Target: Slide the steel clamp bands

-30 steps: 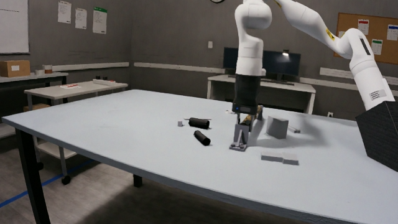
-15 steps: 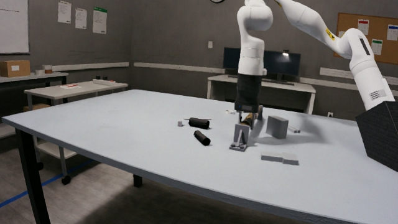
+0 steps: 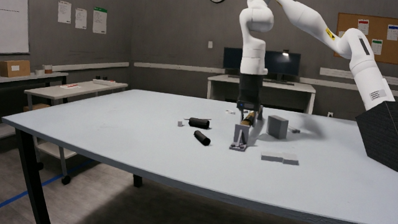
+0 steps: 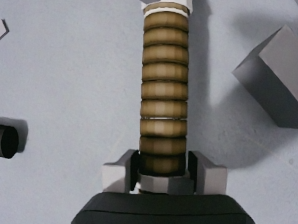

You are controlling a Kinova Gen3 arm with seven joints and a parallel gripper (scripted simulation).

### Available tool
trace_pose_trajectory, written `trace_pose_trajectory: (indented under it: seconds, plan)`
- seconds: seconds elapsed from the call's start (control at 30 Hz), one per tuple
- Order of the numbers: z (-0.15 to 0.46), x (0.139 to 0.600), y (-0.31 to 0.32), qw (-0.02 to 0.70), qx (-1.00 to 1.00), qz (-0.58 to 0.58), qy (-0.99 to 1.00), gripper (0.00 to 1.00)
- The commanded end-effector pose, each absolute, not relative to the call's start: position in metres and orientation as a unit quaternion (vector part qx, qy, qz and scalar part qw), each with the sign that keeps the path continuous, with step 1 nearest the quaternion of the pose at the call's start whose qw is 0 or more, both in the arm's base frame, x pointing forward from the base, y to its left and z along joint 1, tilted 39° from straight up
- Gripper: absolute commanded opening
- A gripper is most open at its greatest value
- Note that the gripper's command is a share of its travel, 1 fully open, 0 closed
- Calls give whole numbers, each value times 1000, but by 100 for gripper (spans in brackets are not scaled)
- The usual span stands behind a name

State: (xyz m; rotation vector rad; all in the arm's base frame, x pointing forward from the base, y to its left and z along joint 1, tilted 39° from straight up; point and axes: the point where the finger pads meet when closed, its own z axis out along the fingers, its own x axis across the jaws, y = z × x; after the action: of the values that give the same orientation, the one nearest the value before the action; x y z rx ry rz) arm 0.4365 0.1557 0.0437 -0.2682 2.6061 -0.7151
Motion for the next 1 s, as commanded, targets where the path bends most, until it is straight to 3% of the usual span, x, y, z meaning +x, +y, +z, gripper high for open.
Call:
trace_pose_trajectory:
  seconds: [0.0,0.97]
  plan:
    - [52,438,146,213,-92,-258,938,75]
    - [73,441,112,213,-92,-258,938,75]
